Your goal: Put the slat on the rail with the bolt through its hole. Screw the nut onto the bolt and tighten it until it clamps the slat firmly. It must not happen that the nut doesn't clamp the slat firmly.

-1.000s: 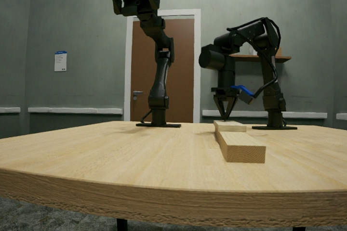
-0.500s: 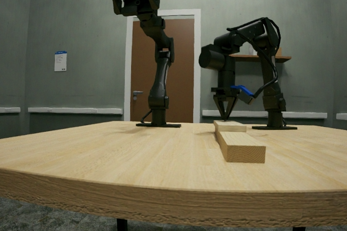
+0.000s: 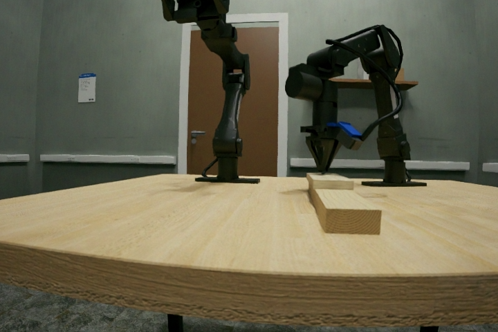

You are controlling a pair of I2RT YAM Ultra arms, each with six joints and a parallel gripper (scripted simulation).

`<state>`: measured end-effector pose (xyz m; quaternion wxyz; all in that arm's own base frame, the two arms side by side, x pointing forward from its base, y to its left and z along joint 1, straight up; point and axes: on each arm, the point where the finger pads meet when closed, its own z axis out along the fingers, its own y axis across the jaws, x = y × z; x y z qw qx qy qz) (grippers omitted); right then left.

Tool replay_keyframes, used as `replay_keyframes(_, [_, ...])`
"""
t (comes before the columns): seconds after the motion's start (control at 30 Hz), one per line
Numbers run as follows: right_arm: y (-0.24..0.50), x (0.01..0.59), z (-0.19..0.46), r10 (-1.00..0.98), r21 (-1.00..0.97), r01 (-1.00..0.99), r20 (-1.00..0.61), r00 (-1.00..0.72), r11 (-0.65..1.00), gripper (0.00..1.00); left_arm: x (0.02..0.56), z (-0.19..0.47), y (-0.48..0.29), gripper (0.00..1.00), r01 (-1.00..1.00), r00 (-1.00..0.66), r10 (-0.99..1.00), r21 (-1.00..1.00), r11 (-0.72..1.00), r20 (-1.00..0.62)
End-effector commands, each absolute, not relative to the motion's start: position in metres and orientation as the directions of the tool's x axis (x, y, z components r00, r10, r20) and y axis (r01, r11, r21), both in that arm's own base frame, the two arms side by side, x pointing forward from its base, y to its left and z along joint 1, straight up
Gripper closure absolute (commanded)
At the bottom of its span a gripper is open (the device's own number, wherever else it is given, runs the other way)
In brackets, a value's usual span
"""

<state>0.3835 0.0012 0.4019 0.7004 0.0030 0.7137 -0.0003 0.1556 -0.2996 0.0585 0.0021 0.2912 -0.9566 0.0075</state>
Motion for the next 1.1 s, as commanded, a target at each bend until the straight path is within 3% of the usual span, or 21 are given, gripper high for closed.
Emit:
replay_keyframes(0.0, [0.0010,0.3806,0.4119,0.000,0.000,0.000,-1.000,0.013,1.000,0.00,0.1542,0.0533,-0.2983,0.88,-0.460,-0.888,-0.460,-0.011,0.888,-0.009])
replay_keyframes(1.07, [0.0010,0.3806,0.4119,0.000,0.000,0.000,-1.000,0.013,1.000,0.00,0.1542,0.0532,-0.2983,0.88,0.082,-0.997,0.082,-0.005,0.997,-0.013])
